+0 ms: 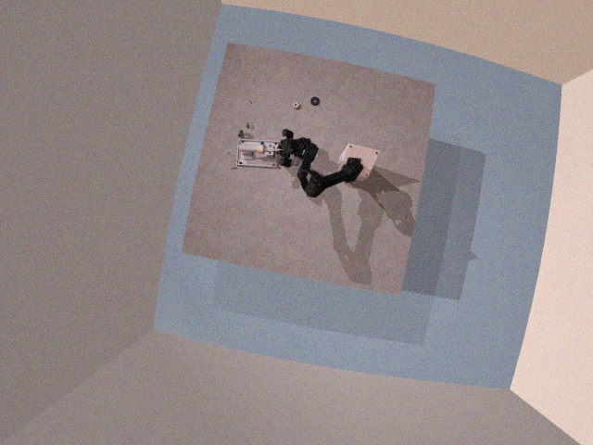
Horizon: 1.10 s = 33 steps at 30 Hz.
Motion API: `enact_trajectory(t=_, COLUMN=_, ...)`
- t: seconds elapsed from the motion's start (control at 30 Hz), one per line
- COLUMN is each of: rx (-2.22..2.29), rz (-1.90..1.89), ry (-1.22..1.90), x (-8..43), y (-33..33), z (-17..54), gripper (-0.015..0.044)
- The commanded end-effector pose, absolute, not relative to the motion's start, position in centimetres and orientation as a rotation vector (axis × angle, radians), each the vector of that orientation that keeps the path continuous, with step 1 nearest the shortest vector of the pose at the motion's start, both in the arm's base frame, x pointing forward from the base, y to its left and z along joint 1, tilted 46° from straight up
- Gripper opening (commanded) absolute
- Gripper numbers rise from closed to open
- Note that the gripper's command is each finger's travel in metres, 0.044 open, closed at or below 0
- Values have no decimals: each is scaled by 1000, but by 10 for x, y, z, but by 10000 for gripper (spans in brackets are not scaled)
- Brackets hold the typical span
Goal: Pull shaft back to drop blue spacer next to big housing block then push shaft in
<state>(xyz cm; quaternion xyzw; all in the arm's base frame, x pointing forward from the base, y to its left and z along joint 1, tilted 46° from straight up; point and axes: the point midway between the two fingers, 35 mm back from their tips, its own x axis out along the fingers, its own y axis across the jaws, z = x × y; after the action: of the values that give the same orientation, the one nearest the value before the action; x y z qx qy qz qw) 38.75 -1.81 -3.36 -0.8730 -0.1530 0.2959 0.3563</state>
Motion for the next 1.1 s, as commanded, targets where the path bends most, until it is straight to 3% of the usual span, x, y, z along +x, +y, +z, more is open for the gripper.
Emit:
enact_trajectory(t=0.0, rx=-2260, rz=754, ry=-399, x=391, y=-19, z=-32, gripper=0)
enact_trajectory(t=1.07, rx=-2260, rz=754, ry=-399, x=395, y=-19, z=-31, gripper=0)
